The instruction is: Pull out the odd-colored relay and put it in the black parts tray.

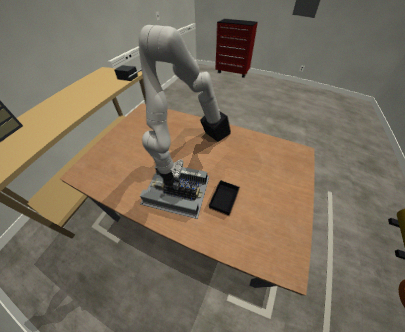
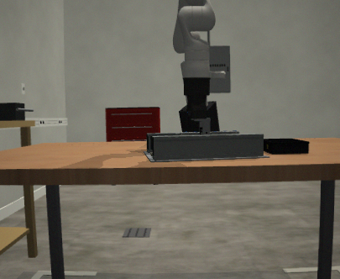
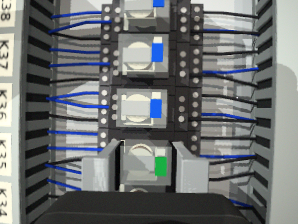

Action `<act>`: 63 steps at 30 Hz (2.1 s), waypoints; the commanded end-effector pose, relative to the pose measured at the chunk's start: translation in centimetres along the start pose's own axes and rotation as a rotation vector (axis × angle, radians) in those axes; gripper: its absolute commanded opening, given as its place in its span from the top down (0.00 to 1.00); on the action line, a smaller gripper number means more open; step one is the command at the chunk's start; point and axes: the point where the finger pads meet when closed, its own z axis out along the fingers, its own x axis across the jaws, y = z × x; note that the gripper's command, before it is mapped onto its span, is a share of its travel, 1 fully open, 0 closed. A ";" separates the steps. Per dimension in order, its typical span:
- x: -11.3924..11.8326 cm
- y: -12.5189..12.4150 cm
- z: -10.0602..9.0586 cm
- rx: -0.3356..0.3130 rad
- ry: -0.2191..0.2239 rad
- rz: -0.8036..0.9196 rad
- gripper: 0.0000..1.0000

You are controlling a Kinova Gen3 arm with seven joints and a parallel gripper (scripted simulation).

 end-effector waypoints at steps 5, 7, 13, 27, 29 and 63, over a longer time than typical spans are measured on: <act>0.4 -0.1 -0.1 0.000 -0.005 0.009 1.00; 0.4 -0.1 -0.1 0.000 -0.008 0.009 1.00; 0.4 -0.1 -0.1 0.000 -0.018 0.009 1.00; 0.3 -0.1 -0.2 0.000 0.008 0.009 1.00; 0.3 -0.1 -0.3 0.000 0.016 0.009 1.00; 0.2 -0.2 -0.2 0.000 0.091 0.007 1.00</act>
